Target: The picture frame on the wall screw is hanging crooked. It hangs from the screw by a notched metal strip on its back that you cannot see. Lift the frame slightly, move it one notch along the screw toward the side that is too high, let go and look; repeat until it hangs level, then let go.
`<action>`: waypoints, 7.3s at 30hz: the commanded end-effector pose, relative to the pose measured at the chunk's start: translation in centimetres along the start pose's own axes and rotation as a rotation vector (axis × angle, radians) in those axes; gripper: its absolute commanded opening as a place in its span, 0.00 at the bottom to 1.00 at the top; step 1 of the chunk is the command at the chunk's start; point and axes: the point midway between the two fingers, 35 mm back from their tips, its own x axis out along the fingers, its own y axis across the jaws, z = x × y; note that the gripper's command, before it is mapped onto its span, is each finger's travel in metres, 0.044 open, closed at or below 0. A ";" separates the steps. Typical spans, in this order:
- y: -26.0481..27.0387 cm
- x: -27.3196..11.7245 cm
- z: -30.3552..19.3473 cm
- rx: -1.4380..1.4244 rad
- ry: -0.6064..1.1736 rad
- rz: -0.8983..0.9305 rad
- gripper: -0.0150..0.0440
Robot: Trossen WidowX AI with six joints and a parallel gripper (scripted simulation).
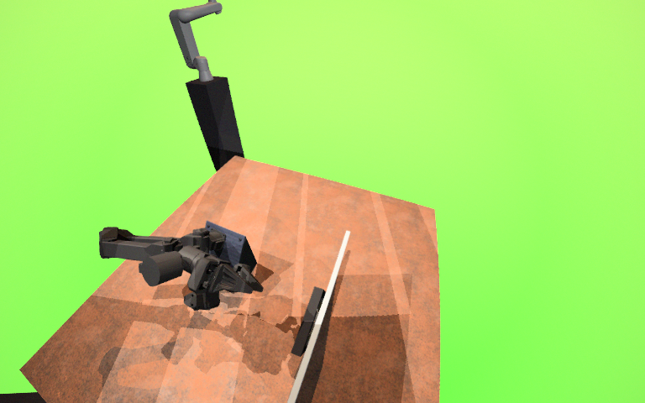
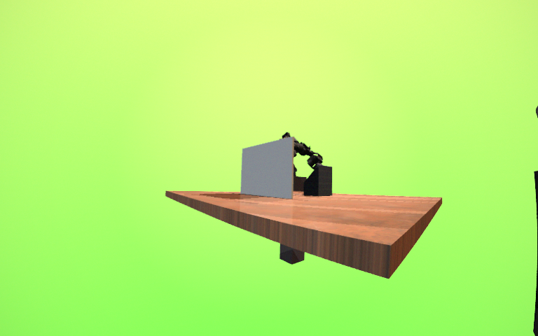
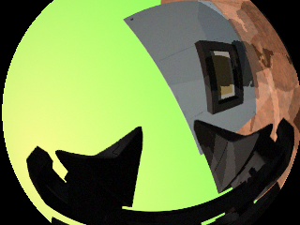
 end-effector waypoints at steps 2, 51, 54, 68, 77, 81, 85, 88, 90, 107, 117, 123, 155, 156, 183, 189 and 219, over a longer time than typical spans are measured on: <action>0.0 0.0 0.0 0.003 -0.003 -0.003 0.69; 0.0 0.0 0.0 0.003 -0.003 -0.003 0.69; 0.0 0.0 0.0 0.003 -0.003 -0.003 0.69; -1.0 0.1 0.3 -0.025 -0.001 0.000 0.69; -5.4 -0.3 1.9 -0.146 -0.004 -0.001 0.69; -5.4 -0.3 1.9 -0.146 -0.004 -0.001 0.69; -5.4 -0.3 1.9 -0.146 -0.004 -0.001 0.69; -5.4 -0.3 1.9 -0.146 -0.004 -0.001 0.69; -5.4 -0.3 1.9 -0.146 -0.004 -0.001 0.69; -6.0 3.1 3.1 -0.147 -0.004 0.001 0.69; -8.7 6.4 4.0 -0.148 -0.005 0.001 0.69; -11.0 7.6 4.3 -0.149 -0.005 0.001 0.69; -11.0 10.9 4.3 -0.149 -0.005 0.003 0.69; -11.0 11.1 4.3 -0.149 -0.006 0.003 0.69; -11.0 11.7 4.3 -0.149 -0.006 0.004 0.69; -11.0 11.7 4.3 -0.149 -0.006 0.004 0.69; -11.0 11.7 4.3 -0.149 -0.006 0.004 0.48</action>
